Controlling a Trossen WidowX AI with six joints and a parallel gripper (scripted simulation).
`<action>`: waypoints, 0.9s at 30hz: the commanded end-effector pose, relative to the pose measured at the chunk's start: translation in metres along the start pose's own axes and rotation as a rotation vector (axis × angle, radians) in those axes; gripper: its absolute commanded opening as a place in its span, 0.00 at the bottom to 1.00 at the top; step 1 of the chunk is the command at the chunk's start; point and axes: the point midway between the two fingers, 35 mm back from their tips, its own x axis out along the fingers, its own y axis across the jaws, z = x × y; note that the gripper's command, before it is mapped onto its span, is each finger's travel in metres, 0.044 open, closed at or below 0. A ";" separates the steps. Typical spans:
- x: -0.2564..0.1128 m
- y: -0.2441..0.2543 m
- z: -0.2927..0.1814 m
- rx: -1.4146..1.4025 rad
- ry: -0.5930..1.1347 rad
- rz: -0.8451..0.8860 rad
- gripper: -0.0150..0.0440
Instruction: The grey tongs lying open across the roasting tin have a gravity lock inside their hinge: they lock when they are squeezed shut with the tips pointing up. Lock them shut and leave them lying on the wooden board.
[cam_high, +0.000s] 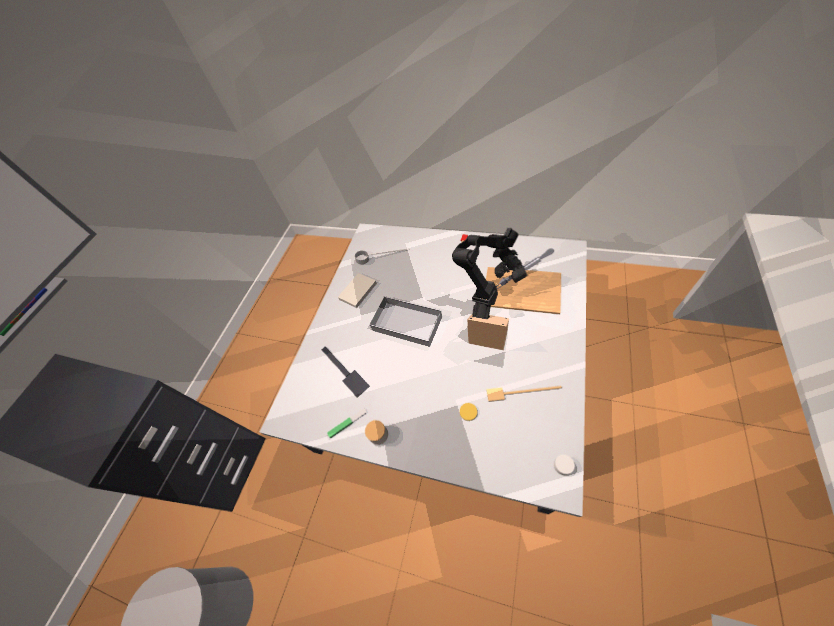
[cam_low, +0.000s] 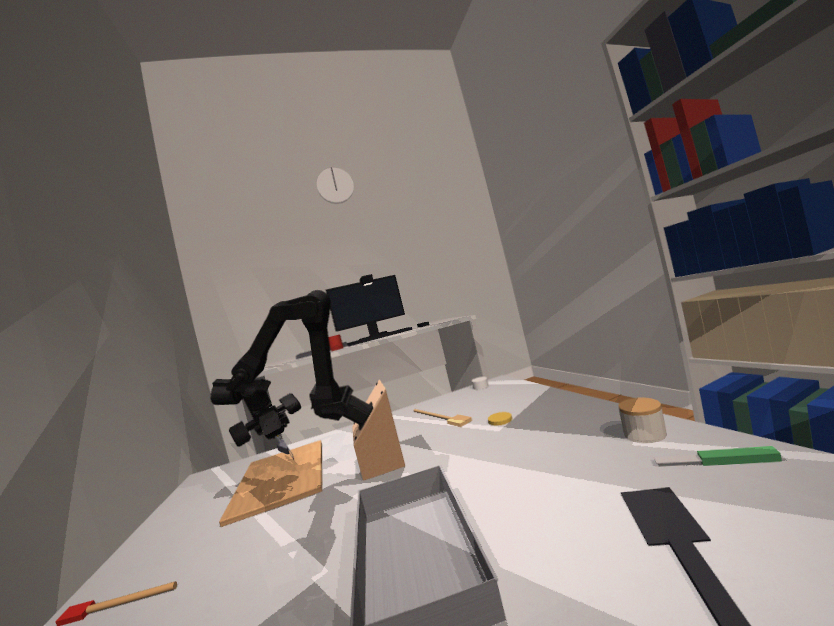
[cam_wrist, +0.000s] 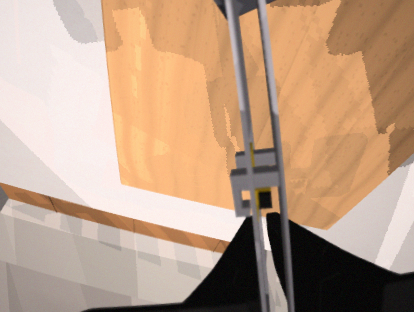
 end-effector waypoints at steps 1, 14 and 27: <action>0.003 0.001 -0.001 -0.025 -0.080 0.016 0.00; 0.007 0.003 -0.001 -0.029 -0.309 0.006 0.00; 0.005 0.000 -0.011 0.049 -0.494 -0.089 0.00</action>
